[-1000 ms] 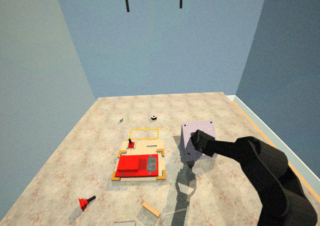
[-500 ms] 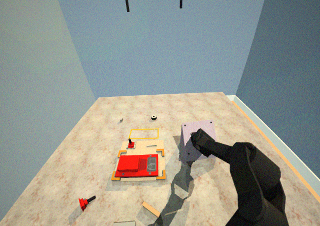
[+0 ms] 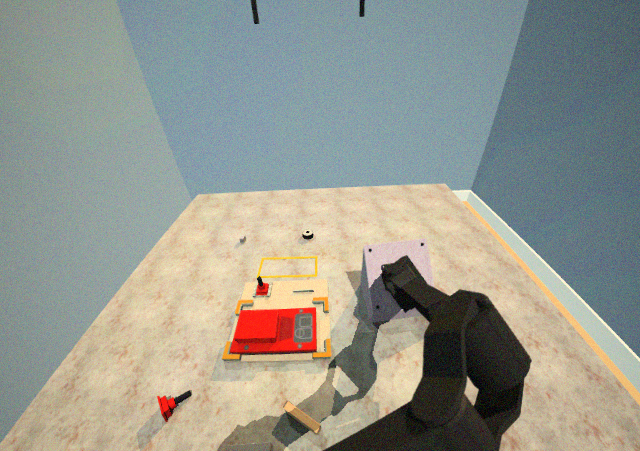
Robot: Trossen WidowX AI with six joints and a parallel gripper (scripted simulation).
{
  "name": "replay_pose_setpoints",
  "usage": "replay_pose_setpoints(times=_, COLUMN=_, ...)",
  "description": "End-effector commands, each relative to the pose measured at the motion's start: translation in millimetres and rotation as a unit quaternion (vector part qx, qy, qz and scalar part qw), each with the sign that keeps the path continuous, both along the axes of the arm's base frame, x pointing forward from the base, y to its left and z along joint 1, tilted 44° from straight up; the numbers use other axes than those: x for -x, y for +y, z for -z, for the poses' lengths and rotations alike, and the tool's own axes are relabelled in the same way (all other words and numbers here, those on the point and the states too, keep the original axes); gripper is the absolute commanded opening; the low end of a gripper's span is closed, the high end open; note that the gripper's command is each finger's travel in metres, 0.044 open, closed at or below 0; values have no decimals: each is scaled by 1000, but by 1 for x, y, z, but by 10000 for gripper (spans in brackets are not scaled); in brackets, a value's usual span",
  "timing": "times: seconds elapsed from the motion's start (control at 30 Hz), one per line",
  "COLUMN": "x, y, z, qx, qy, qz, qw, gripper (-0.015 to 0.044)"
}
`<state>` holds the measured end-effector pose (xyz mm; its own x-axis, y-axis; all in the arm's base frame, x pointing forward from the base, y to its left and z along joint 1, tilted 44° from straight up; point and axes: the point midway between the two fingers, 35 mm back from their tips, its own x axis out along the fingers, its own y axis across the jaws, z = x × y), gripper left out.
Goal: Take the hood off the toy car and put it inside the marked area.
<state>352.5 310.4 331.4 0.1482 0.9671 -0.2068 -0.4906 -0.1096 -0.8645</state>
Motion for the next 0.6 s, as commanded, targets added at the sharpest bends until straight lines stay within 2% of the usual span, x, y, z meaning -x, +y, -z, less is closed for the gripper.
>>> replay_pose_setpoints(times=0.0, x=-23, y=-25, z=34, qx=24, qy=113, qz=56, qw=992, gripper=440)
replay_pose_setpoints(times=0.3, x=-56, y=-96, z=105, qx=50, qy=361, qz=192, qw=911, gripper=440)
replay_pose_setpoints(times=0.57, x=-61, y=-168, z=164, qx=46, qy=569, qz=313, qw=759, gripper=440)
